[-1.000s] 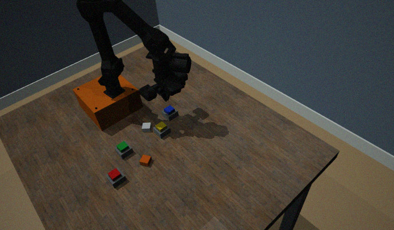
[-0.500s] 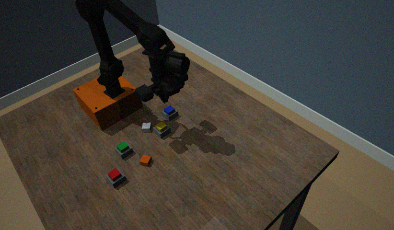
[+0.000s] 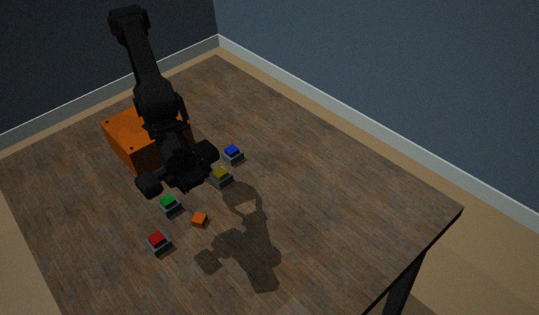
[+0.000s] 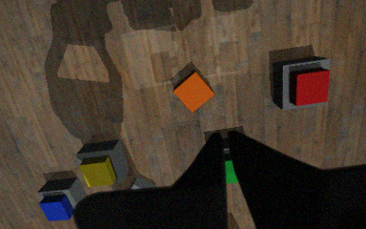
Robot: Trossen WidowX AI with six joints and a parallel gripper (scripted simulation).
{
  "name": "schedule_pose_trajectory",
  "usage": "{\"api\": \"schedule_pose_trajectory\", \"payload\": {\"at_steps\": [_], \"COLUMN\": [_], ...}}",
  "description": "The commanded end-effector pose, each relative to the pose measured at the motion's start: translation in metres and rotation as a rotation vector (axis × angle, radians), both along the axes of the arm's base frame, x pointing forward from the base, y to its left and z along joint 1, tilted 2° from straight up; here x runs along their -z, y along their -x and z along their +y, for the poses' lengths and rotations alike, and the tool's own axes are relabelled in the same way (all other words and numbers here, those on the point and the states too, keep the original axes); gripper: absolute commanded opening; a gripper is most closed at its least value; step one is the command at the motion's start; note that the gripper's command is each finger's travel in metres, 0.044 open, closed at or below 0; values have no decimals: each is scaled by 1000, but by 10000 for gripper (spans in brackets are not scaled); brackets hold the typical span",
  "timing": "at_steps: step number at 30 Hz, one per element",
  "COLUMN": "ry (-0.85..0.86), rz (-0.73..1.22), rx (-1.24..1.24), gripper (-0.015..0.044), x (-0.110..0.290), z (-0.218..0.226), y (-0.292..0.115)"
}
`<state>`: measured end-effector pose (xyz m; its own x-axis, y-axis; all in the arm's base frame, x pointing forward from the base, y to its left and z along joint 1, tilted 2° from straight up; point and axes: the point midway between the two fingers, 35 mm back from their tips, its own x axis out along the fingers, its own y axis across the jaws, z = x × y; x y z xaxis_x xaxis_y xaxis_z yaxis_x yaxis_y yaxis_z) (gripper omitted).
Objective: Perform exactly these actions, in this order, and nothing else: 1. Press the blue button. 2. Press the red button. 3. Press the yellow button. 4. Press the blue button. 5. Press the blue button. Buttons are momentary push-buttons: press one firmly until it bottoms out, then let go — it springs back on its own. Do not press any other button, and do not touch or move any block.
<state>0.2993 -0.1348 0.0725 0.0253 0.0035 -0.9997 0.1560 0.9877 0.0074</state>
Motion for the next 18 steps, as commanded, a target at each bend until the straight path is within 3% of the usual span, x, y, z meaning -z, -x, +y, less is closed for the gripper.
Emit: {"api": "schedule_pose_trajectory", "payload": {"at_steps": [1,6,9,13,18], "ry": [-8,-10,-10,-11,-11], "rz": [3,0,0,0,0], "rx": [-9,-17,-17,-17,-17], "gripper": [20,20,20,20,20], "x": [5,9,12,67,71], "z": [-55,-100,-101,-100,-100], "y": [10,25,26,24,25]}}
